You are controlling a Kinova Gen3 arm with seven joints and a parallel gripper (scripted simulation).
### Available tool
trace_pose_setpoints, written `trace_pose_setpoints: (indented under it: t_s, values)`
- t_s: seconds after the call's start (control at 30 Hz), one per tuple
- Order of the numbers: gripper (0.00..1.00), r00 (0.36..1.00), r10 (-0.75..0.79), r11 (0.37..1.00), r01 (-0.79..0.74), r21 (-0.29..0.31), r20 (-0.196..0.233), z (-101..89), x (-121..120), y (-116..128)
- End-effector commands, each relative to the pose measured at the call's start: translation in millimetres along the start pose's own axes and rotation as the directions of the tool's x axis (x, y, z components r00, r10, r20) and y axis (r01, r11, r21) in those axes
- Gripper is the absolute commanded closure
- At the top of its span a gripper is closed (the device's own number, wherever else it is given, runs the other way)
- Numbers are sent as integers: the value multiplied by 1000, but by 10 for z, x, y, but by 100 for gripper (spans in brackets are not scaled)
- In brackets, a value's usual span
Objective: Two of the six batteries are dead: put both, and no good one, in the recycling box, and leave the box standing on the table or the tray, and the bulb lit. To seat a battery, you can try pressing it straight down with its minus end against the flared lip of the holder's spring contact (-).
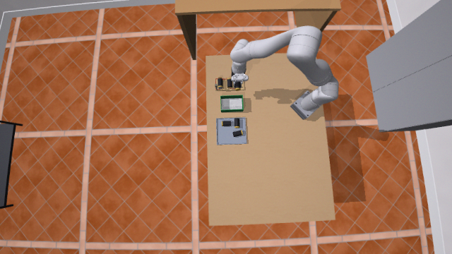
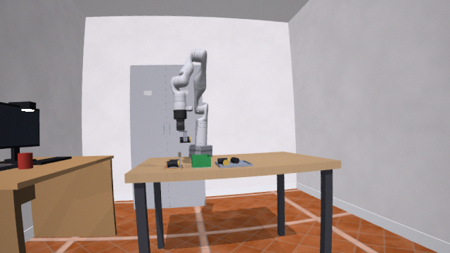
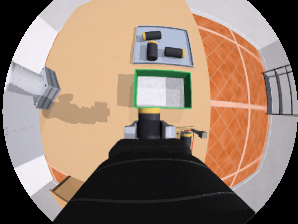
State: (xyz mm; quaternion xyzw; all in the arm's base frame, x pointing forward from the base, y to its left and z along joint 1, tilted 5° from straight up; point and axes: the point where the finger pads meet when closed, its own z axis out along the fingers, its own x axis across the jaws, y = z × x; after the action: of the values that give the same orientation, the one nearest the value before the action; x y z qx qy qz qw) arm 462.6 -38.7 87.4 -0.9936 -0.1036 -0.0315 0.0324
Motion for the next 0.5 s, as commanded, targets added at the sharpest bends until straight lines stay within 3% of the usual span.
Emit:
trace_pose_setpoints:
  t_s: [0.0,0.27,0.47]
  values:
    - [43,1000,27,1000,-27,-2,-1,-3,-64,231]
    - [43,1000,27,1000,-27,-2,-1,-4,-167,544]
    - [43,1000,27,1000,-27,-2,-1,-4,-196,631]
